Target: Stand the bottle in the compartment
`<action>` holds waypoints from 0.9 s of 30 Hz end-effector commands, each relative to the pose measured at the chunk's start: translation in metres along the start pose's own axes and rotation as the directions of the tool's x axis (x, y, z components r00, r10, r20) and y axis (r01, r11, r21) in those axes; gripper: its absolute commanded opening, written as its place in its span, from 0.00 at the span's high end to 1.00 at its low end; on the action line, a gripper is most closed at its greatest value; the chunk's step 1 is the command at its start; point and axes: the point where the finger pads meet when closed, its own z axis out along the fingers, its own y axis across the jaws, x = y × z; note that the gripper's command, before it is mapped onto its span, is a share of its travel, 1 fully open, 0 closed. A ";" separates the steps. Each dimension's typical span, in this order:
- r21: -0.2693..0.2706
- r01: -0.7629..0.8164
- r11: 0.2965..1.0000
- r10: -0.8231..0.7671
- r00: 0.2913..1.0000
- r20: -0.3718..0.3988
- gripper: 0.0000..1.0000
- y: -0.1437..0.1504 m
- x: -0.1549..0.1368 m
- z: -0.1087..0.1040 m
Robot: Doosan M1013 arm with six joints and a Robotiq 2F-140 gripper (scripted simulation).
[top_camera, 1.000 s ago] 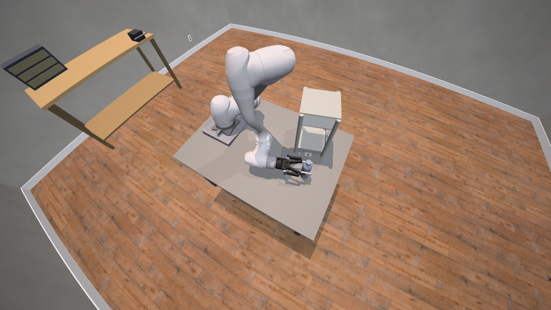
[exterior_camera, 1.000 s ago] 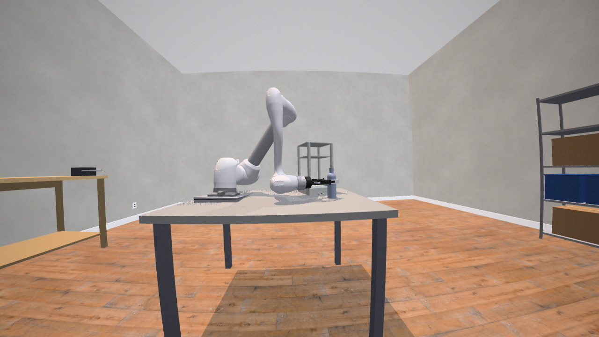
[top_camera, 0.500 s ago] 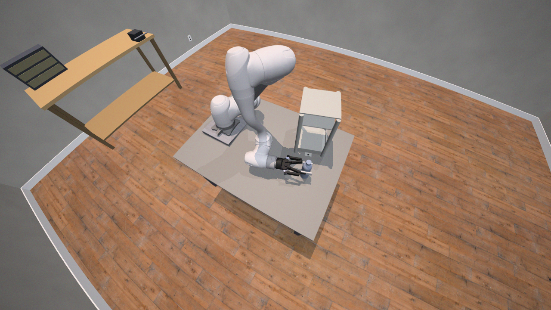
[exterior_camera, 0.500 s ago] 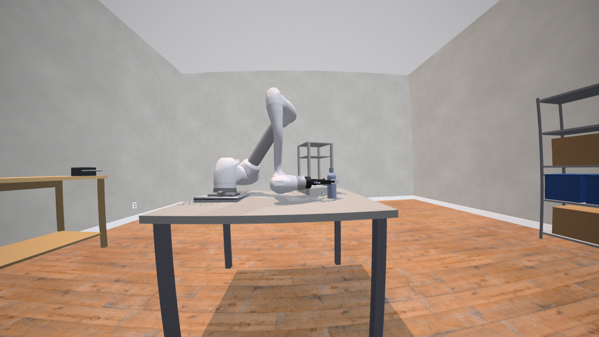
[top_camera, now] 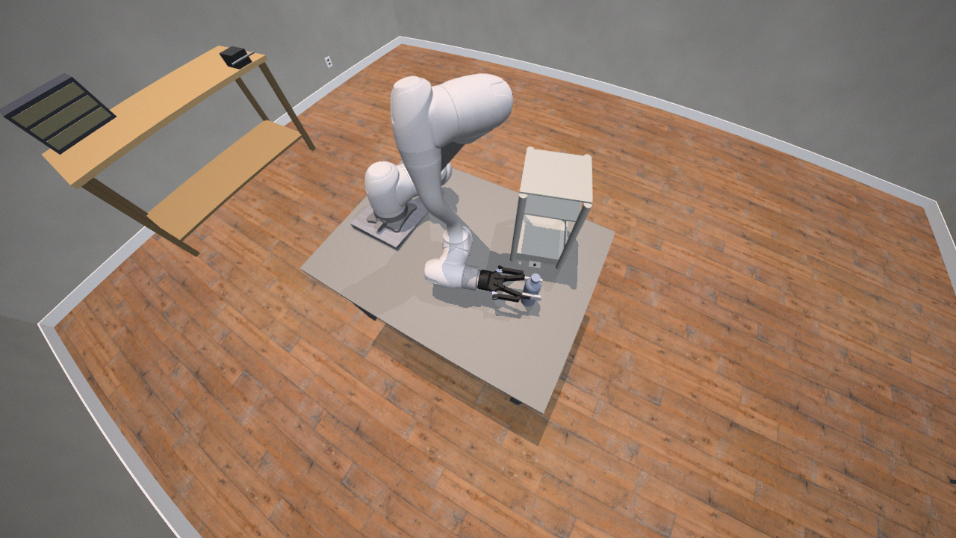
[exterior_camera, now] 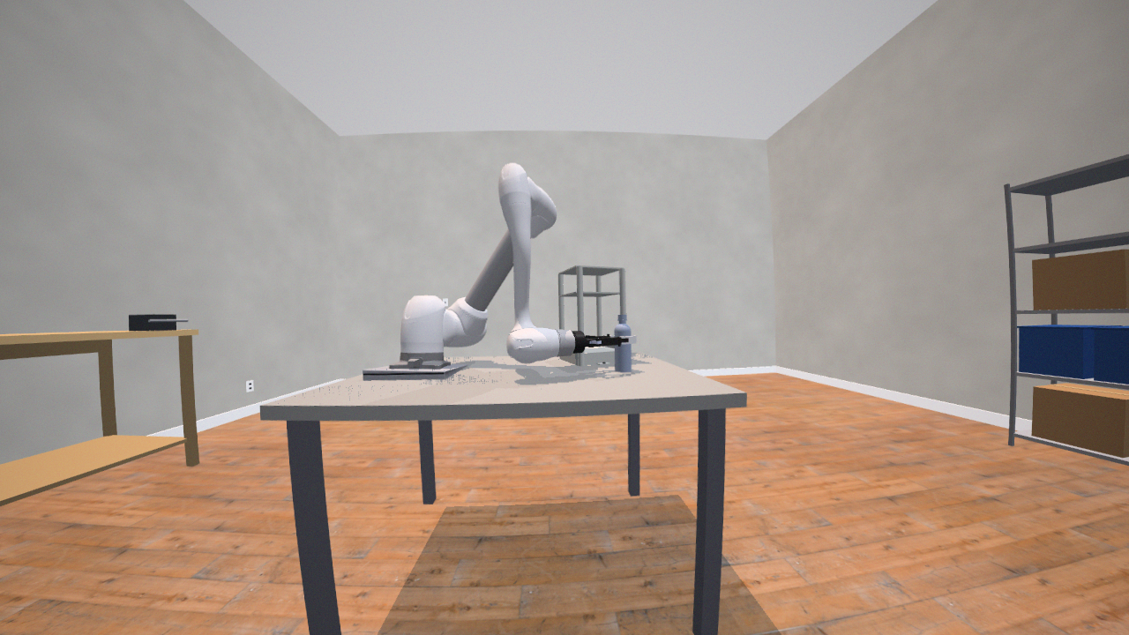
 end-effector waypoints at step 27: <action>0.000 0.000 1.000 0.000 1.000 0.000 1.00 0.000 -0.031 0.000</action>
